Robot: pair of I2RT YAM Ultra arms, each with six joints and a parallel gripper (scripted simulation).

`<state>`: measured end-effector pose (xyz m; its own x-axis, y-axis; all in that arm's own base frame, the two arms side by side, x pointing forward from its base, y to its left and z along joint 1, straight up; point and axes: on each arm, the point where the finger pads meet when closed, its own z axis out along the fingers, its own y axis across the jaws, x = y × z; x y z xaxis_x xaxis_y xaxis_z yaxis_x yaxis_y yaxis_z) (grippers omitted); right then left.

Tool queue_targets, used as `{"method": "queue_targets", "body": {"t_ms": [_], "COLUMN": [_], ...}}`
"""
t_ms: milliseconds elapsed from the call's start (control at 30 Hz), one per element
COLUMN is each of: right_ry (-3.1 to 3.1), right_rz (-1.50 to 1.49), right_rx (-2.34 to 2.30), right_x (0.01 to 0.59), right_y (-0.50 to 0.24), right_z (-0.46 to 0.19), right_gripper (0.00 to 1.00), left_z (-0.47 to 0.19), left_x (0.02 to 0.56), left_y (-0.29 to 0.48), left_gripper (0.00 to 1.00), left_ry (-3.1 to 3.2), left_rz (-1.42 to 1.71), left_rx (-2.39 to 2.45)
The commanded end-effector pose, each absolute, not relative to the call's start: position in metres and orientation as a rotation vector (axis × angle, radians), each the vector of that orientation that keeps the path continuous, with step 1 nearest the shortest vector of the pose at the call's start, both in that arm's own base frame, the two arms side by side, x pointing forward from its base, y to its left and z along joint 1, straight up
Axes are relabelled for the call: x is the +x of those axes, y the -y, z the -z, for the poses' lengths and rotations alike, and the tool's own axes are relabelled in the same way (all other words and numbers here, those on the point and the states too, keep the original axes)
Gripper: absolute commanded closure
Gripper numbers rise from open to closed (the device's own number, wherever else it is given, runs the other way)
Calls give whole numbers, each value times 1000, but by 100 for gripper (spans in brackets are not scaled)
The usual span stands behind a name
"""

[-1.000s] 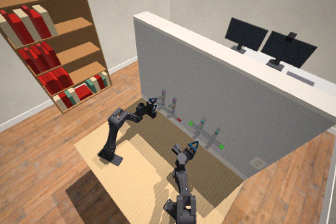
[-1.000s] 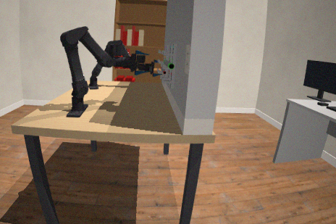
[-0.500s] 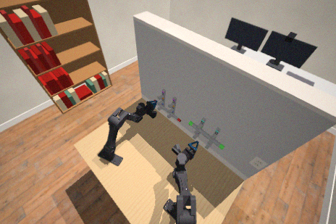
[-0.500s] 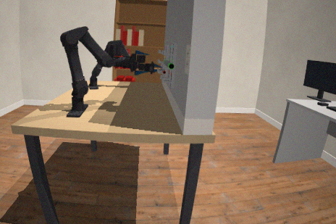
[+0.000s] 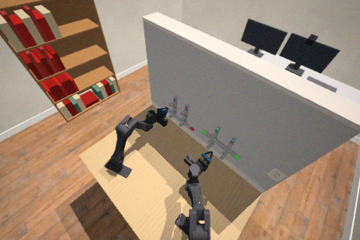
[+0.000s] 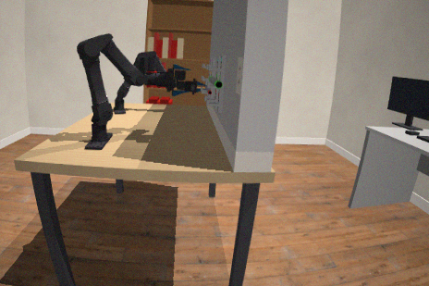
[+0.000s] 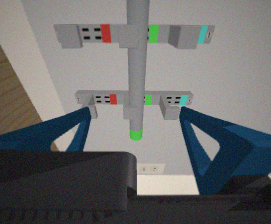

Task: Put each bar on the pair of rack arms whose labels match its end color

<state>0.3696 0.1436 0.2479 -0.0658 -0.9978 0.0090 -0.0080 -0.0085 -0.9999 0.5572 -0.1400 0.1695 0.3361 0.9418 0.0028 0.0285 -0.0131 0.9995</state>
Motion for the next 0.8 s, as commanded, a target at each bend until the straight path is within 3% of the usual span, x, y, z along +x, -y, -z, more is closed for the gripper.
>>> {"method": "queue_targets", "body": {"t_ms": [0, 767], "right_ry": [-1255, -1255], "right_rz": [1253, 1253], "right_rx": [-1171, -1171], "right_x": [365, 365], "right_y": [-143, -143], "right_z": [-255, -255], "right_gripper": [0, 0], "left_z": [-187, -188], "left_x": [557, 551], "left_y": [142, 140], "left_gripper": [100, 100], "left_ry": [-954, -954], "left_rz": [-953, -953], "left_rx": [1352, 1352]}}
